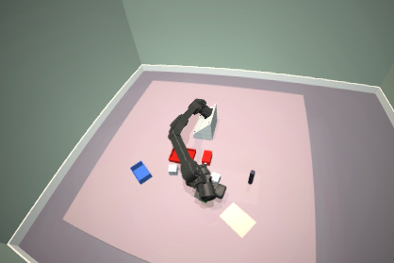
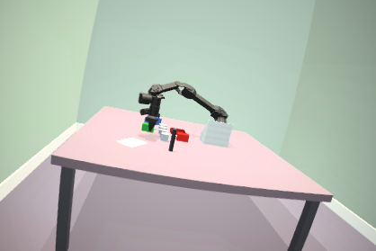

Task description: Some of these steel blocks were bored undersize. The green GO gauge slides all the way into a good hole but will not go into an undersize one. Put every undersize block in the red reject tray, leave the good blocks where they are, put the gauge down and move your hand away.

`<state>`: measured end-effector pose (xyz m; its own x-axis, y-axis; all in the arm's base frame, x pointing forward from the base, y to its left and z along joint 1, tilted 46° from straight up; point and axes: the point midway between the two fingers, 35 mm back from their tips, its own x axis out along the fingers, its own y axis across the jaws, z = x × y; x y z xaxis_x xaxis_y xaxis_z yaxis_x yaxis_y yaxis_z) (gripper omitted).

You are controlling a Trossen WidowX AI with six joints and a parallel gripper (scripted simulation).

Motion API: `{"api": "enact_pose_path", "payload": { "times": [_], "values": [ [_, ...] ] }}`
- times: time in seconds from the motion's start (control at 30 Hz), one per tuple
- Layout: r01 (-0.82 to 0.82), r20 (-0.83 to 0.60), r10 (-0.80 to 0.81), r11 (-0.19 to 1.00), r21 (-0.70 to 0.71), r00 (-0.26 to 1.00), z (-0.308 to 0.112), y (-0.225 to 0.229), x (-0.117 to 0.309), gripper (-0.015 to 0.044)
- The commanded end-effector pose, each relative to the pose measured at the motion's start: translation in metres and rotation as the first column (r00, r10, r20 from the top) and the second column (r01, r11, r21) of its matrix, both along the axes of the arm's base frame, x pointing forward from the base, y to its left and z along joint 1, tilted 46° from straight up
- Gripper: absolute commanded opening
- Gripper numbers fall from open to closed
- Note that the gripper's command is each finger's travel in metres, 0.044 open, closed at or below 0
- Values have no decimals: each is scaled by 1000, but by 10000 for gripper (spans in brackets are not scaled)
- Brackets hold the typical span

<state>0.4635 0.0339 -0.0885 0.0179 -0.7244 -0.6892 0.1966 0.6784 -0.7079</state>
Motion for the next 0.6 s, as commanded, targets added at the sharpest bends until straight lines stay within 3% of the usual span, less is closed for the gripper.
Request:
{"api": "enact_pose_path", "payload": {
  "times": [0.0,0.33,0.57],
  "values": [
    [-1,0,1,1000,0,1000,1,1,0,0],
    [4,-30,-4,1000,-6,1000,33,31,-5,0],
    [-331,-369,330,941,64,869,22,49,-27,0]
  ]
}}
